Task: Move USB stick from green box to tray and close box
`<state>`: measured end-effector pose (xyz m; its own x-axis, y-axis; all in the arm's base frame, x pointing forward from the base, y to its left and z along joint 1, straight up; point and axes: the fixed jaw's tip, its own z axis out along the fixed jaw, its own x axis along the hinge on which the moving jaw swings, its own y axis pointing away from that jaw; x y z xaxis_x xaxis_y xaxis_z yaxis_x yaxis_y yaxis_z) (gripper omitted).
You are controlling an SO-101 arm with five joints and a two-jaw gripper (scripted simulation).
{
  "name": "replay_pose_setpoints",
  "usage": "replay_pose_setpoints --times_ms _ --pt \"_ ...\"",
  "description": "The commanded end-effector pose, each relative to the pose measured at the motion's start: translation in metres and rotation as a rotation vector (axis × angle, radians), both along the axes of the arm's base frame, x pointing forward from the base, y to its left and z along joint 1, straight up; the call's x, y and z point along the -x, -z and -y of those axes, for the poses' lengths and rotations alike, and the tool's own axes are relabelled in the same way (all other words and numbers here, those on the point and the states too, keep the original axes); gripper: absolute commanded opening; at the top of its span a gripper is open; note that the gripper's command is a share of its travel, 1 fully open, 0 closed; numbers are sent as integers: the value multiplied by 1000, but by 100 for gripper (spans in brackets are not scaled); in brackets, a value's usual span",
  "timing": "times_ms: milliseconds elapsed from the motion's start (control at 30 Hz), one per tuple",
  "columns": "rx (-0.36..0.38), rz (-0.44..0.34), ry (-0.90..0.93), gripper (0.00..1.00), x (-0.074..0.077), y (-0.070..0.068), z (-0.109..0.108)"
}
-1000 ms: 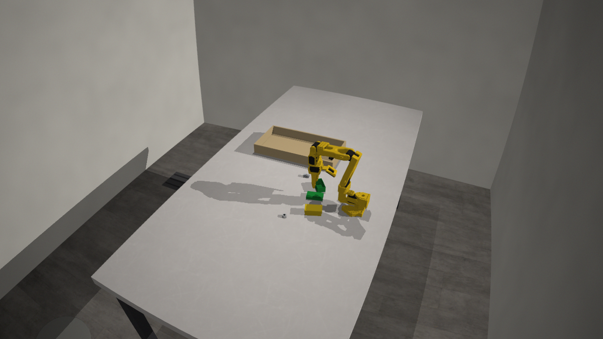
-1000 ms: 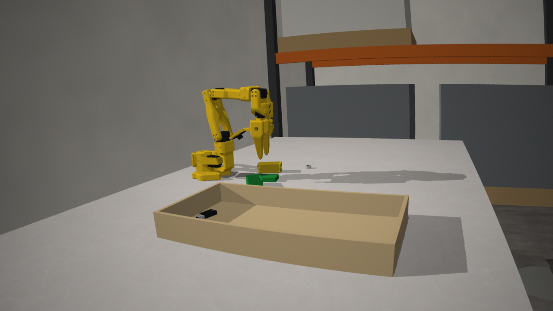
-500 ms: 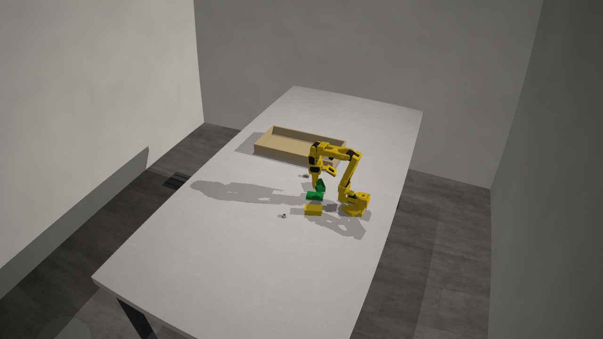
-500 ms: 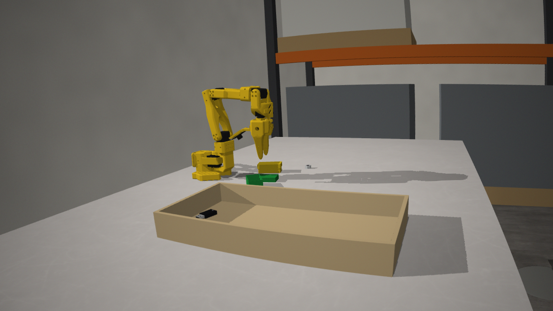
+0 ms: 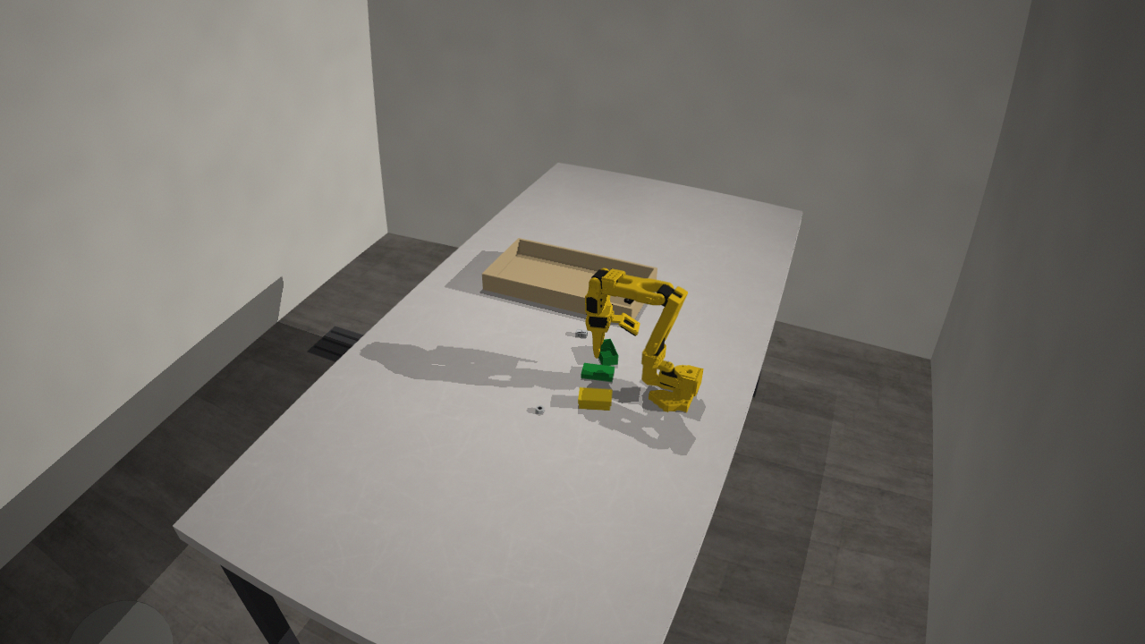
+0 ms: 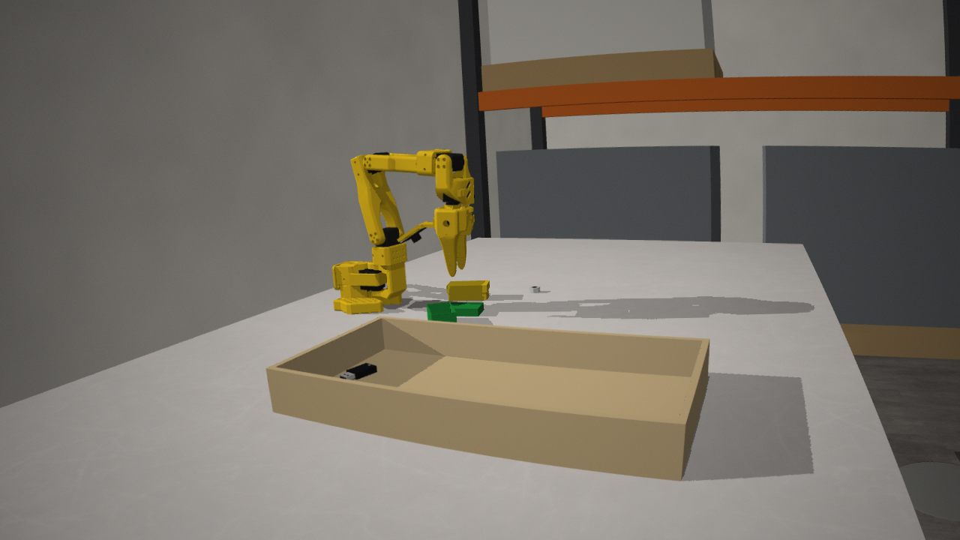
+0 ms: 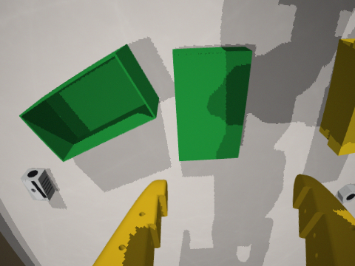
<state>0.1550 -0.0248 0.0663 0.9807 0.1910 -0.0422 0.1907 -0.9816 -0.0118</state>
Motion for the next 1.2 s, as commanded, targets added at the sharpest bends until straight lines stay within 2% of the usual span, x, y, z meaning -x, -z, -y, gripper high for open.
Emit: replay_pose_setpoints --times_ms 0,567,833,1167 --pt "3 44 -21 29 -4 -4 -1" --pt "3 44 -21 29 -4 -1 -1" --pt "3 44 -21 29 -6 8 -1" --pt "3 44 -21 29 -7 31 -1"
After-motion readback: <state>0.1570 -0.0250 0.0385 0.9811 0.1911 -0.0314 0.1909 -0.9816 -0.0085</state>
